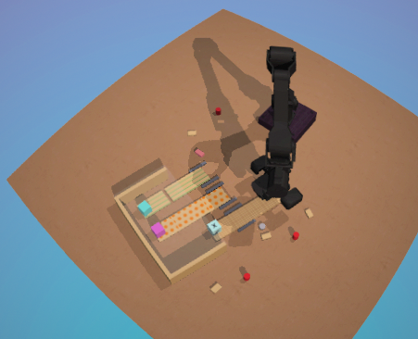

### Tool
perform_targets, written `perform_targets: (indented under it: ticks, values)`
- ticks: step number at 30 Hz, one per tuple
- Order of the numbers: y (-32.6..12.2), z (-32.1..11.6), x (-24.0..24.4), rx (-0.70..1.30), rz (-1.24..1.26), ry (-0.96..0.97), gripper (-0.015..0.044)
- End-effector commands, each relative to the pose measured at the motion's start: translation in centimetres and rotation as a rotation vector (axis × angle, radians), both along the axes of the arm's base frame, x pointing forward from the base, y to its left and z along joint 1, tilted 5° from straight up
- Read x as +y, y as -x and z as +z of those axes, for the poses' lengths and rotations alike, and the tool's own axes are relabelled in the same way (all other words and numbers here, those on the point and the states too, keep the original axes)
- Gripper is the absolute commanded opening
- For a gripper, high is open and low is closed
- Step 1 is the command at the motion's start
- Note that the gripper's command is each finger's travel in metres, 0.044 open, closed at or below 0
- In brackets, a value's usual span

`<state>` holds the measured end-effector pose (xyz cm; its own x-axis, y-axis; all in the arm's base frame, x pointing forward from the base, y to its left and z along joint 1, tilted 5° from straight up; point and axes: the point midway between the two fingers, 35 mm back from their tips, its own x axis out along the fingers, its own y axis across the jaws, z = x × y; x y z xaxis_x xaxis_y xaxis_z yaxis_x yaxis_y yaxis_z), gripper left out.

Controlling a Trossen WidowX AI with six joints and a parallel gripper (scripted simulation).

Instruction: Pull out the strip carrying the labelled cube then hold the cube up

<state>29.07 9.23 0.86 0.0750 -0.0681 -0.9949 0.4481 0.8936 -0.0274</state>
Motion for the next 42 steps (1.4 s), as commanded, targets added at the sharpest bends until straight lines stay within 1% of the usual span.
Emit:
perform_targets:
  ticks: [1,20,27,28,32,40,42]
  values:
    - [1.4,-0.6,0.2,0.025,-0.001,0.002,0.0000]
    - [4.1,-0.8,1.5,0.028,-0.001,0.001,0.0000]
    - [4.2,-0.8,1.5,0.028,-0.001,0.000,0.0000]
    - [3.3,-0.1,1.7,0.005,0.002,-0.003,0.0000]
    - [3.4,3.6,2.0,0.026,-0.001,0.000,0.0000]
    - [3.8,3.9,1.8,0.027,-0.001,0.000,0.0000]
    - [2.9,3.8,1.3,0.026,-0.002,0.001,0.0053]
